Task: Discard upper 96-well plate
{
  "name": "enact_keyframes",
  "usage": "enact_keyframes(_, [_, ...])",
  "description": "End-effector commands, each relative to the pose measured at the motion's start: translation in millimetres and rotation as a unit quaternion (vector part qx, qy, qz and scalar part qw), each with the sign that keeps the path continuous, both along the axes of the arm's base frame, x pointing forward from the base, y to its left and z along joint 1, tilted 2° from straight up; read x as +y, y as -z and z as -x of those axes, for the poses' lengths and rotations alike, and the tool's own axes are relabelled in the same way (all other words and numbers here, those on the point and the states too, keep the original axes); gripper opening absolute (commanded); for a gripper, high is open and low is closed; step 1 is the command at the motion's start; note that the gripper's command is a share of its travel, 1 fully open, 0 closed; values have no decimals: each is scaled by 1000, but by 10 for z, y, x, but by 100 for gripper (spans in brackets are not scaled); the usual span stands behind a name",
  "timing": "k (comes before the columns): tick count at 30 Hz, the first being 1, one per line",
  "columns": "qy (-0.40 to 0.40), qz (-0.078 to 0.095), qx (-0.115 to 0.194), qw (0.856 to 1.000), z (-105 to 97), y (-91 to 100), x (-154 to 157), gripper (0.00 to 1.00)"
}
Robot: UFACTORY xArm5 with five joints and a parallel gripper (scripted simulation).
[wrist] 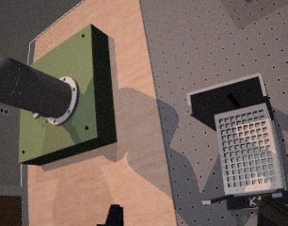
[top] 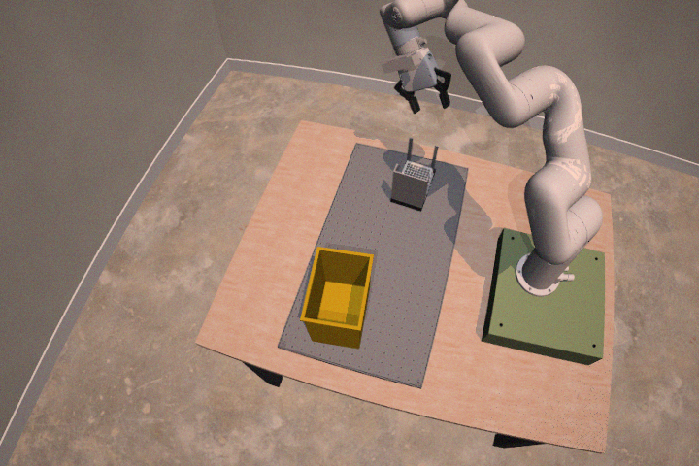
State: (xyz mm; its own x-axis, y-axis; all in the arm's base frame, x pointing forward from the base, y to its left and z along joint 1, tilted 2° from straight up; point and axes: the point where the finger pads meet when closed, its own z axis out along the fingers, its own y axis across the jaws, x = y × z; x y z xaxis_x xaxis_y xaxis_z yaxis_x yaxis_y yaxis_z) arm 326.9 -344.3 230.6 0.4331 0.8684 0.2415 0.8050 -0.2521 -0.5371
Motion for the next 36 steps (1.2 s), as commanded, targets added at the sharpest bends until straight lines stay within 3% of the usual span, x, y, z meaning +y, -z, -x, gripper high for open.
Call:
enact_keyframes(1, [0, 2, -1, 1000, -4, -16, -4, 100])
enact_keyframes(17, [0, 2, -1, 1000, -4, -16, -4, 100])
enact_keyframes(27, [126, 89, 39, 987, -70, -18, 32, 100])
enact_keyframes(29, [133, 93, 41, 986, -73, -18, 34, 100])
enact_keyframes(32, [167, 114, 50, 978, -87, -15, 46, 100])
enact_keyframes(34, [167, 114, 50, 978, -87, -15, 46, 100])
enact_keyframes(36, [194, 131, 58, 971, -99, -11, 58, 100])
